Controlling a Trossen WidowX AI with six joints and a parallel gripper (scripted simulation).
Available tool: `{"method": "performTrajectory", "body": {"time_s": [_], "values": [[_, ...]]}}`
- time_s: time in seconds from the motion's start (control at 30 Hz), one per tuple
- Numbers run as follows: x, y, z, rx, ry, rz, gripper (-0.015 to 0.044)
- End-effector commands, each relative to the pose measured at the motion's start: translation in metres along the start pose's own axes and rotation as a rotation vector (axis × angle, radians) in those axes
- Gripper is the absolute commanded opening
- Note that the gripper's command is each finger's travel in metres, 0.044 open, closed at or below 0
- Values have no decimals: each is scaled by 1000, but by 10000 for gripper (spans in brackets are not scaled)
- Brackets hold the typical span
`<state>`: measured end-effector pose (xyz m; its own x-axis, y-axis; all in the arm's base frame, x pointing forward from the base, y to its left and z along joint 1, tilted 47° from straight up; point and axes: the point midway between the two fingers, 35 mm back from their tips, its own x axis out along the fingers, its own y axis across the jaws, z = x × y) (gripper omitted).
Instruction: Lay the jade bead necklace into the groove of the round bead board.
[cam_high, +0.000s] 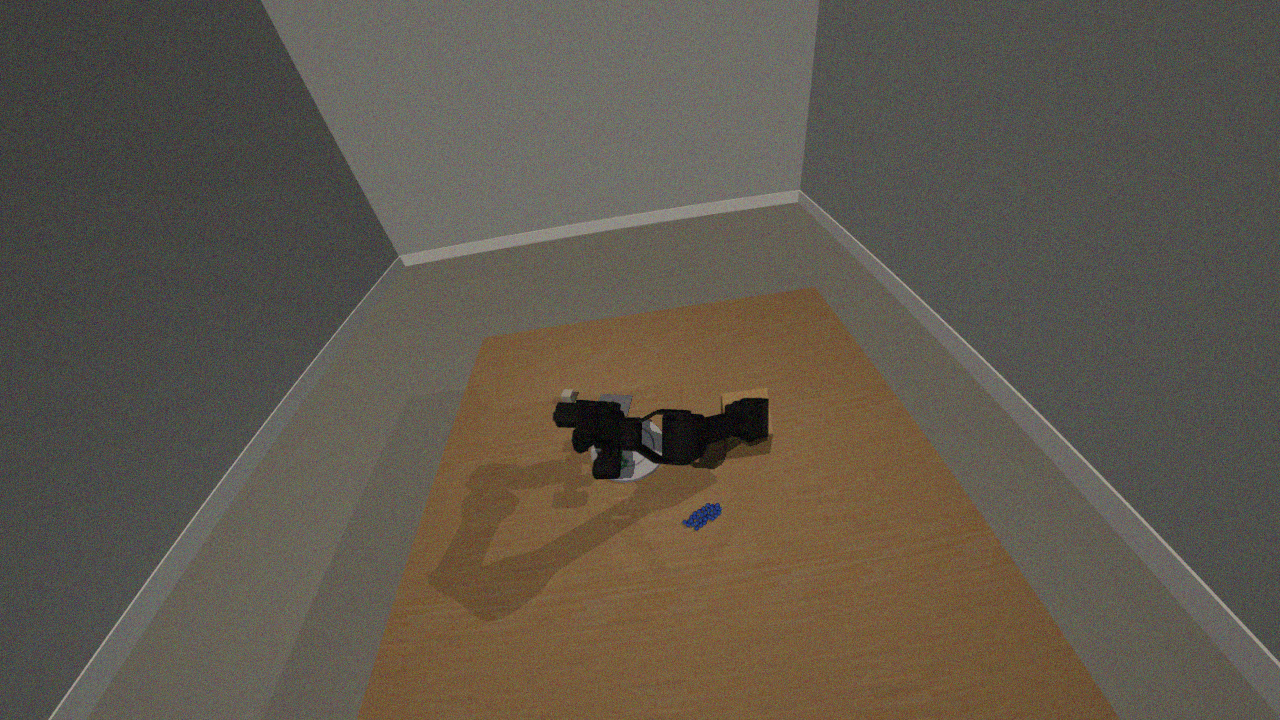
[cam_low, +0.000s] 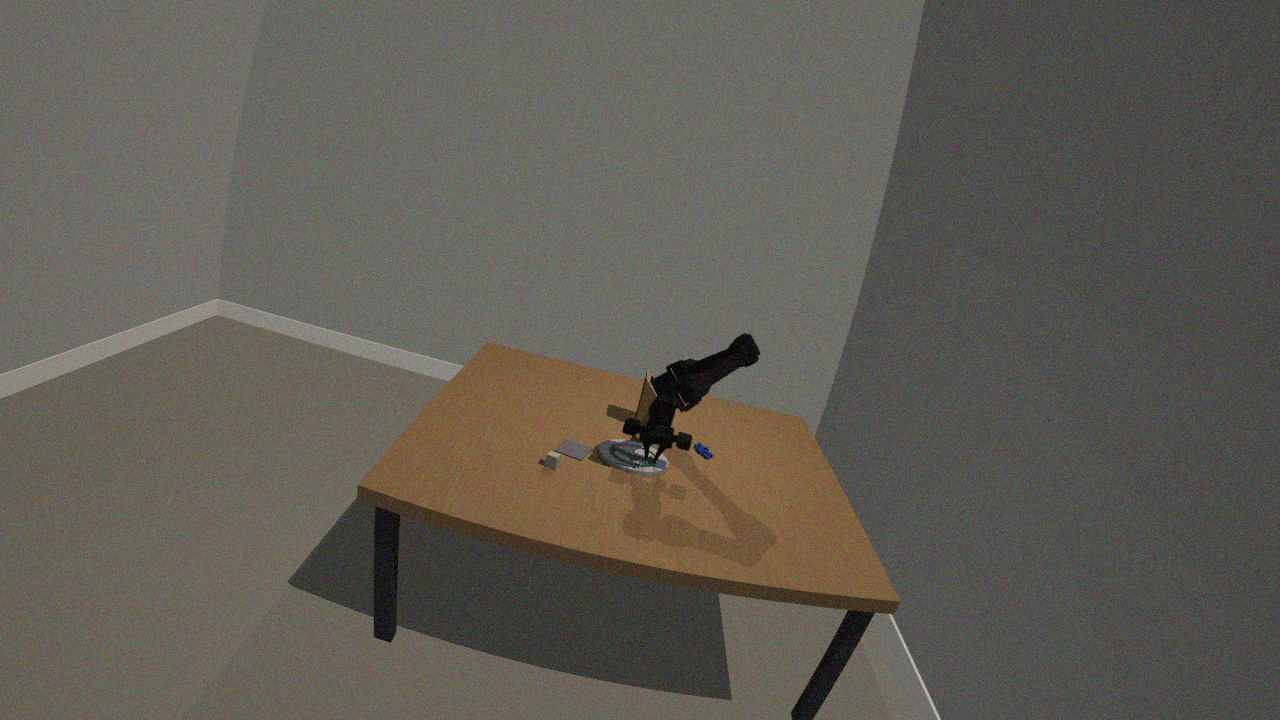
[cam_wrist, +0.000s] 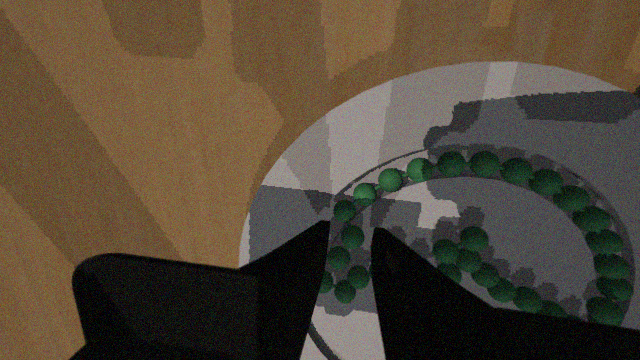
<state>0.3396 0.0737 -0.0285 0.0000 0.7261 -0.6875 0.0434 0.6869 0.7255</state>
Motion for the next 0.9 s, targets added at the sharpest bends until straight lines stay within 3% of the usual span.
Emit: {"method": "performTrajectory", "body": {"time_s": [0.0, 0.33, 0.87], "values": [[0, 0, 0, -1, 1, 0, 65], [0, 0, 0, -1, 1, 0, 0], [0, 0, 0, -1, 1, 0, 0]]}}
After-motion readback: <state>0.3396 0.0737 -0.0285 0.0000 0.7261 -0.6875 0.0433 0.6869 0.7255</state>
